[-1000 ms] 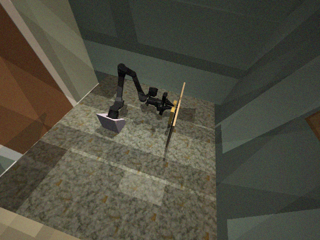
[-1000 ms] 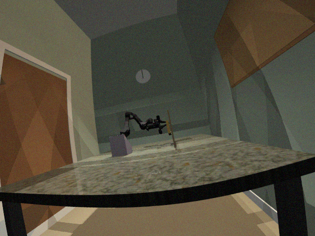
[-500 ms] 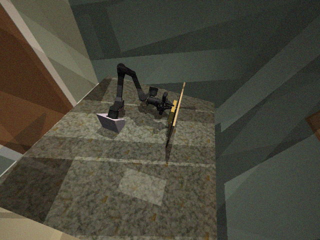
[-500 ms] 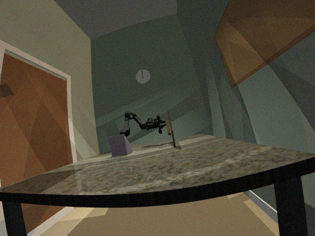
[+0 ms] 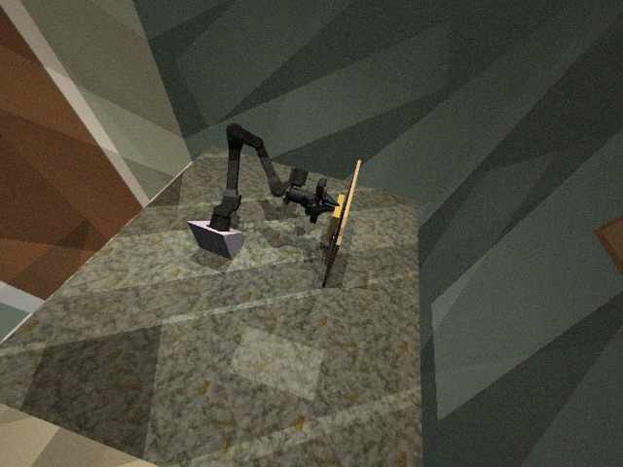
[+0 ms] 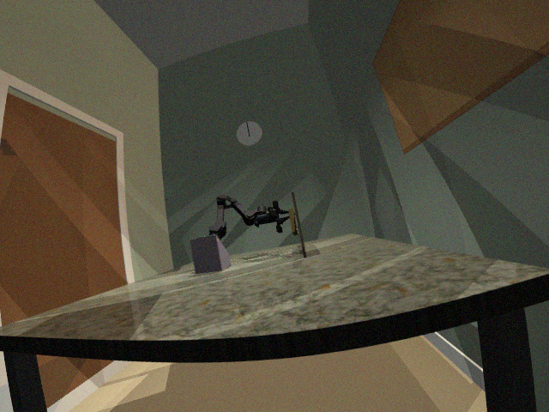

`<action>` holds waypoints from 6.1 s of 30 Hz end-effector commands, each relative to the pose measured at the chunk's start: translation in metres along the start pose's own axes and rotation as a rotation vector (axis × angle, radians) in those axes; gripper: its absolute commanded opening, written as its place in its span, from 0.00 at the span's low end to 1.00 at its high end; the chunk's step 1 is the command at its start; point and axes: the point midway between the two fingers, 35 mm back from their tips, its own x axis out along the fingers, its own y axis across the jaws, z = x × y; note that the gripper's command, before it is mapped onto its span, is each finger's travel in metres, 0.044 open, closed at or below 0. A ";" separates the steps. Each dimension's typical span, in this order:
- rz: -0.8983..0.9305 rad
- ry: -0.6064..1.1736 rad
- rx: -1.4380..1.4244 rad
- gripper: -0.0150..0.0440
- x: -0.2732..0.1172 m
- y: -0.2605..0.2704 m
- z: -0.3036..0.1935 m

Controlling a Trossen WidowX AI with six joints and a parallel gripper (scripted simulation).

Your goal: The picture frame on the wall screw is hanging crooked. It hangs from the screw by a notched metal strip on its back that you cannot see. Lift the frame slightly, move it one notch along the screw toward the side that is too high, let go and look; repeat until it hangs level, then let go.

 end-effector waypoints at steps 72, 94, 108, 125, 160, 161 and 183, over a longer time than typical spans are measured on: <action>0.013 0.001 0.006 0.25 0.000 0.004 0.007; 0.013 0.001 0.006 0.25 0.000 0.003 0.008; 0.013 0.001 0.006 0.25 0.000 0.001 0.008; 0.008 0.004 0.004 0.25 0.000 -0.004 0.007; 0.006 0.004 0.144 0.25 0.001 -0.005 0.008; 0.006 0.004 0.144 0.25 0.001 -0.005 0.008; 0.007 0.002 0.173 0.69 0.001 -0.005 0.008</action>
